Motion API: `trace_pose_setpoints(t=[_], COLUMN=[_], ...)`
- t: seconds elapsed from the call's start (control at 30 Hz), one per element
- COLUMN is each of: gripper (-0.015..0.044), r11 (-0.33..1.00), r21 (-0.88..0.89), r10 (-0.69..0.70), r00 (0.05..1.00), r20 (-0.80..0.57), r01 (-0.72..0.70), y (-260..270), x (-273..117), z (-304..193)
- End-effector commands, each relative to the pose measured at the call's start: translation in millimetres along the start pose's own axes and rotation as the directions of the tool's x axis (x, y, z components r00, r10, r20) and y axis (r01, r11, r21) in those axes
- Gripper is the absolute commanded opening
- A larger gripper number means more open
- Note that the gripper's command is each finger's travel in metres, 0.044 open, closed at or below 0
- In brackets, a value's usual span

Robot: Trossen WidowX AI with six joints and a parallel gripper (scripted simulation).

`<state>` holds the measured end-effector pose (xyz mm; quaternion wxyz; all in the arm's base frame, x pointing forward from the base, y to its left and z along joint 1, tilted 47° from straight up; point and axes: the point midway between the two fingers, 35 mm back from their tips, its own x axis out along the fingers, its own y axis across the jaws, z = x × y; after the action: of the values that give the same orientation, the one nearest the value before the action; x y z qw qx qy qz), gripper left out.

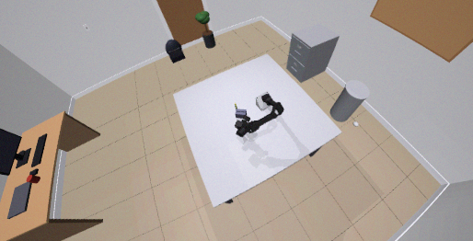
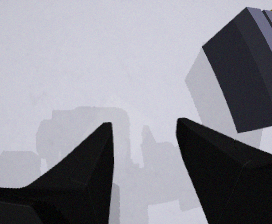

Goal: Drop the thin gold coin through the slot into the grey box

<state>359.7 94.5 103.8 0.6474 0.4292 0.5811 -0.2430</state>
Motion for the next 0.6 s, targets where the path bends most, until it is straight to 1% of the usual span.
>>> trace_pose_setpoints(t=[0.0,0.1,0.23,0.33,0.43,0.5,0.57], gripper=[0.0161,0.0161,0.0161,0.0161,0.0161,0.0161,0.0161], r11=[0.982,0.943,0.868,0.793,0.706,0.647,0.625], r21=[0.154,0.276,0.425,0.529,0.624,0.677,0.694], r10=[-0.095,-0.124,-0.096,-0.028,0.075,0.15,0.179], r00=[0.989,0.966,0.925,0.885,0.841,0.811,0.8], r20=[-0.117,-0.225,-0.368,-0.464,-0.536,-0.565,-0.572], r01=[0.113,0.185,0.259,0.302,0.335,0.351,0.356], y=[-38.3,-72.1,-118.0,-153.2,-189.1,-211.6,-219.7], x=[22.8,36.1,48.6,55.1,60.1,63.1,64.1], z=[48.0,79.3,112.1,131.3,147.0,155.2,157.8])
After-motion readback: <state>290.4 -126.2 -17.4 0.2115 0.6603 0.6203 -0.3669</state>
